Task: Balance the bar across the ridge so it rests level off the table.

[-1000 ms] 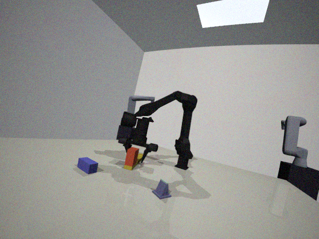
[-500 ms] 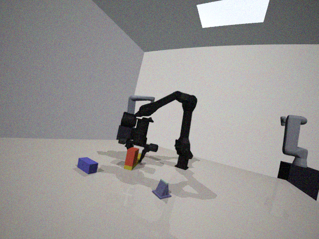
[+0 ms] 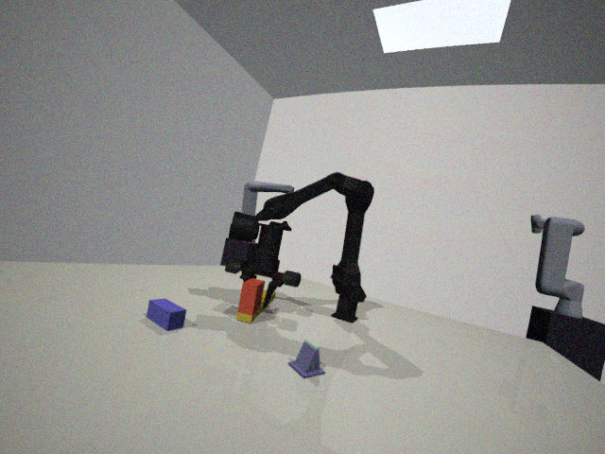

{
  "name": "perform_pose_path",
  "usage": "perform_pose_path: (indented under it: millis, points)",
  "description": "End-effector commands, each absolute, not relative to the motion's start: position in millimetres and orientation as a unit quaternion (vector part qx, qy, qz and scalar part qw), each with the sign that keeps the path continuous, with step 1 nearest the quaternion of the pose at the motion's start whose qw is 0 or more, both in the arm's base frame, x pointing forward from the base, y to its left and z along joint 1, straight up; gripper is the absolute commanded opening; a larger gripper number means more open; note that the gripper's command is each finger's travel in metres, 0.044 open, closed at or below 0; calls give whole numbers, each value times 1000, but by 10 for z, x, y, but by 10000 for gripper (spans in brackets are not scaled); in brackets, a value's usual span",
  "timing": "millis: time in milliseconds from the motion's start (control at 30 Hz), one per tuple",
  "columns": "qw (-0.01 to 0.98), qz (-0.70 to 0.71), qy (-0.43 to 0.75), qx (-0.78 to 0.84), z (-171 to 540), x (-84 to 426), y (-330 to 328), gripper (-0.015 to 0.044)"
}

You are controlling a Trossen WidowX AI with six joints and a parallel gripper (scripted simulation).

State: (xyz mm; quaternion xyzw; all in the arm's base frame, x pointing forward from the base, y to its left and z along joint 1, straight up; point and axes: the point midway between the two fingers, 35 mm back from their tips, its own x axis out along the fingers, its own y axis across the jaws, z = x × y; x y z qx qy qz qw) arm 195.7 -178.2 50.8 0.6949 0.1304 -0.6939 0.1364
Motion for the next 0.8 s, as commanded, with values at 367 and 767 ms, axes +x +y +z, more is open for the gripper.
perform_pose_path:
  millis: [367,767]
  points:
    - [141,-690,127,699,911,2001,-1818,0]
    - [141,-689,128,699,1225,1984,-1800,0]
